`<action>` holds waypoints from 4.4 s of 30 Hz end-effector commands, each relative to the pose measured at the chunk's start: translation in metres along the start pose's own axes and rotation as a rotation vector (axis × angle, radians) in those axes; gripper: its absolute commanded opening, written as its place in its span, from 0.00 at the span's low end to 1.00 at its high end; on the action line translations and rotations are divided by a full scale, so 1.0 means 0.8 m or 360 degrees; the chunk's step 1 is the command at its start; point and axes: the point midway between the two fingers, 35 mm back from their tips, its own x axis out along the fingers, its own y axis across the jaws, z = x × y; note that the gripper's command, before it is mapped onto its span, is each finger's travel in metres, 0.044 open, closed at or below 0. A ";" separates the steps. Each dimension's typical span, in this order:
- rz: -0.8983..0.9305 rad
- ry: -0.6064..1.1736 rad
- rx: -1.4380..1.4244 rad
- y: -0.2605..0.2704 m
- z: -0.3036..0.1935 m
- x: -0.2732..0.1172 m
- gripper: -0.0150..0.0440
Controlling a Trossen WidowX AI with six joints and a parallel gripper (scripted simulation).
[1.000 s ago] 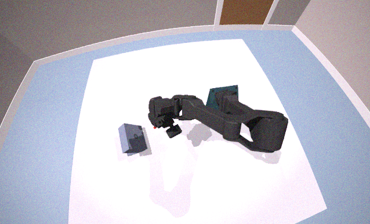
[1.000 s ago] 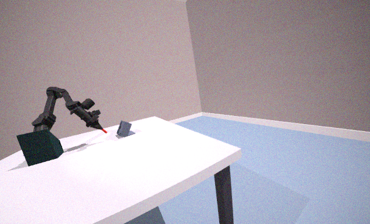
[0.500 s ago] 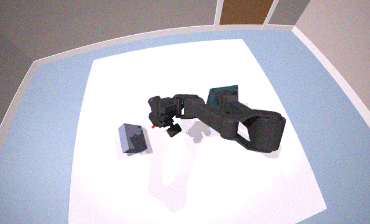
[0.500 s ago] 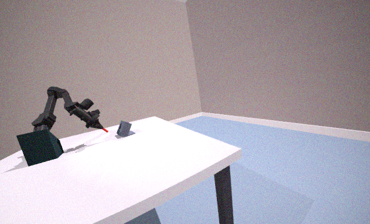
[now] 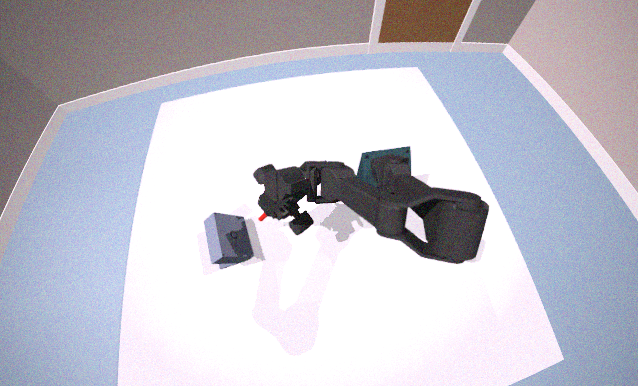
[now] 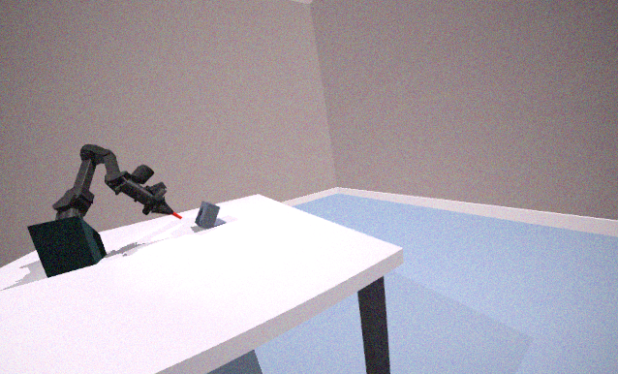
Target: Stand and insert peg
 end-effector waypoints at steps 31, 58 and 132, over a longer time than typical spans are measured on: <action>-0.0081 -0.0217 -0.0266 -0.004 0.011 -0.009 0.25; -0.0129 -0.0322 -0.0410 -0.006 0.033 0.017 0.25; -0.0150 -0.0426 -0.0478 -0.004 0.053 0.069 0.25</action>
